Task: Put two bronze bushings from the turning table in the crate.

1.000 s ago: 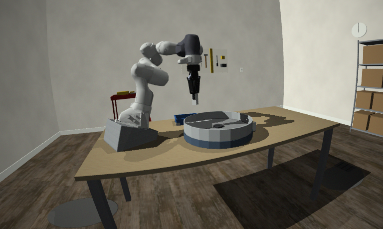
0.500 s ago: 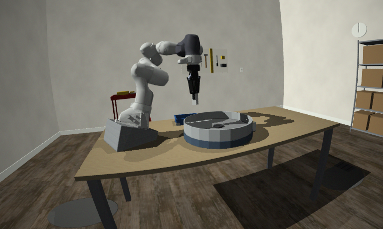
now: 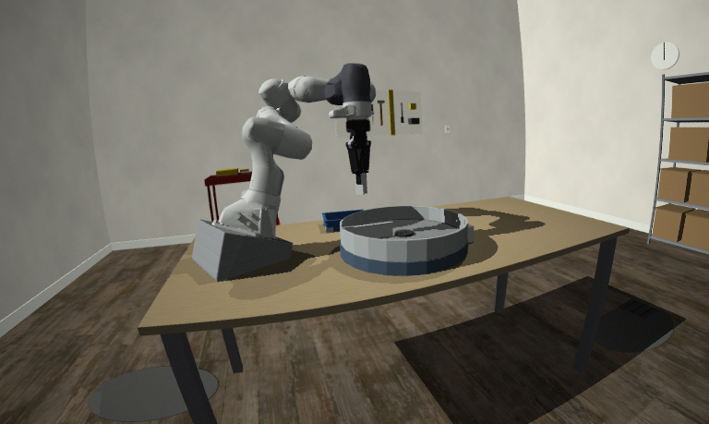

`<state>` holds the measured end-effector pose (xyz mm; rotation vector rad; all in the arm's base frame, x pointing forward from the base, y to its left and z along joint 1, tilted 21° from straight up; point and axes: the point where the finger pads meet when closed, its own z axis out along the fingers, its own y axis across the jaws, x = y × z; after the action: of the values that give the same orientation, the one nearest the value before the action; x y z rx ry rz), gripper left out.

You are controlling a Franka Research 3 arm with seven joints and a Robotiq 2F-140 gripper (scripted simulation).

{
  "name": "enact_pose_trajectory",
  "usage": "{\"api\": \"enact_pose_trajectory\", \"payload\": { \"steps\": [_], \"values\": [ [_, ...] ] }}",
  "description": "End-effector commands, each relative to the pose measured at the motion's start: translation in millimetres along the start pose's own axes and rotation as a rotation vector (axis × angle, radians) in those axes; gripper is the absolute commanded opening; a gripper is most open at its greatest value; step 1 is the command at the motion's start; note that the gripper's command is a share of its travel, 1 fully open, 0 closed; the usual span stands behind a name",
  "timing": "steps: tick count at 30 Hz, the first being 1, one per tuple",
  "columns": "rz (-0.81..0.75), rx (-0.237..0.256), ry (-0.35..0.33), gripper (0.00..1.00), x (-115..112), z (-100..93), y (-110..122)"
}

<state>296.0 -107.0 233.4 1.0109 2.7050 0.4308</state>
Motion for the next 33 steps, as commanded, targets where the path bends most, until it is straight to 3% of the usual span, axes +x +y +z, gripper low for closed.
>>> {"api": "enact_pose_trajectory", "payload": {
  "steps": [1, 9, 14, 24, 26, 33],
  "values": [
    [0.007, -0.001, 0.001, 0.06, 1, 0.5, 0],
    [0.007, 0.0, 0.018, 0.06, 1, 1.9, 1],
    [0.007, 0.002, 0.069, 0.06, 1, 6.4, 2],
    [0.006, 0.004, 0.285, 0.06, 0, 26.2, 7],
    [0.006, 0.004, 0.285, 0.06, 0, 26.2, 7],
    [0.005, 0.008, 0.476, 0.06, -1, 43.2, 12]
  ]
}}
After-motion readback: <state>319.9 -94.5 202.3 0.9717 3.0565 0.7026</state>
